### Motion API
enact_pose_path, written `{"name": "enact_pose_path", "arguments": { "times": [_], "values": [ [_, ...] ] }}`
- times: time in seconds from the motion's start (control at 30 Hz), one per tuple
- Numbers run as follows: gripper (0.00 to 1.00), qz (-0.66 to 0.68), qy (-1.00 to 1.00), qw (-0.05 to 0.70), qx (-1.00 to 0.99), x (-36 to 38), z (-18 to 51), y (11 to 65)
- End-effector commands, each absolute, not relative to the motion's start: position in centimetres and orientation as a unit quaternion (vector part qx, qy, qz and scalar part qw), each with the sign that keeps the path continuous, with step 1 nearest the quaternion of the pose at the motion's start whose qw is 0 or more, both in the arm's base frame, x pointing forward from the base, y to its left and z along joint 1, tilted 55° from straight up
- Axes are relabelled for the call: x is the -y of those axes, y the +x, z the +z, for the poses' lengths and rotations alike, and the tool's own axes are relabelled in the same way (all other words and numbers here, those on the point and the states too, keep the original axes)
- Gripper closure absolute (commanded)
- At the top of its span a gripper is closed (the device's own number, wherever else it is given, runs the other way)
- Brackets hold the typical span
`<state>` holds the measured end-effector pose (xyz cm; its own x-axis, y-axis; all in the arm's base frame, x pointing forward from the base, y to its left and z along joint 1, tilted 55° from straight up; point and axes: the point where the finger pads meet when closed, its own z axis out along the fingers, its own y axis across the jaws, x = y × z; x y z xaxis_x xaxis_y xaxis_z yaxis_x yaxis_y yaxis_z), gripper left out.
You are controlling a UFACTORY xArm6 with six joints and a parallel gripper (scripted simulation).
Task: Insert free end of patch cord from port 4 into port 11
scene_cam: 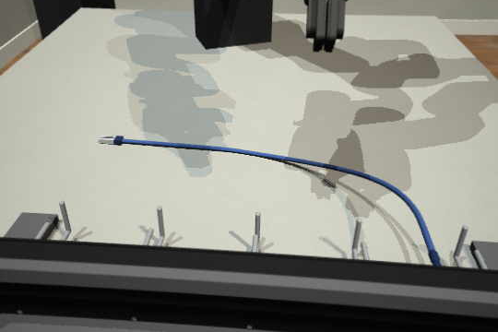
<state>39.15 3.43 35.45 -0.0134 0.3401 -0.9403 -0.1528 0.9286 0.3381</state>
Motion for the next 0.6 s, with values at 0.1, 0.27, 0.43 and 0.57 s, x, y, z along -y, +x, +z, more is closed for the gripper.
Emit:
{"name": "enact_pose_path", "arguments": {
  "times": [0.1, 0.27, 0.43, 0.57],
  "values": [
    [1.0, 0.176, 0.068, 0.7, -0.689, -4.0, 35.7, 42.9],
    [1.0, 0.176, 0.068, 0.7, -0.689, -4.5, 35.8, 46.3],
    [1.0, 0.176, 0.068, 0.7, -0.689, -5.0, 36.0, 49.6],
    [1.0, 0.176, 0.068, 0.7, -0.689, -5.3, 36.0, 51.7]
  ]
}}
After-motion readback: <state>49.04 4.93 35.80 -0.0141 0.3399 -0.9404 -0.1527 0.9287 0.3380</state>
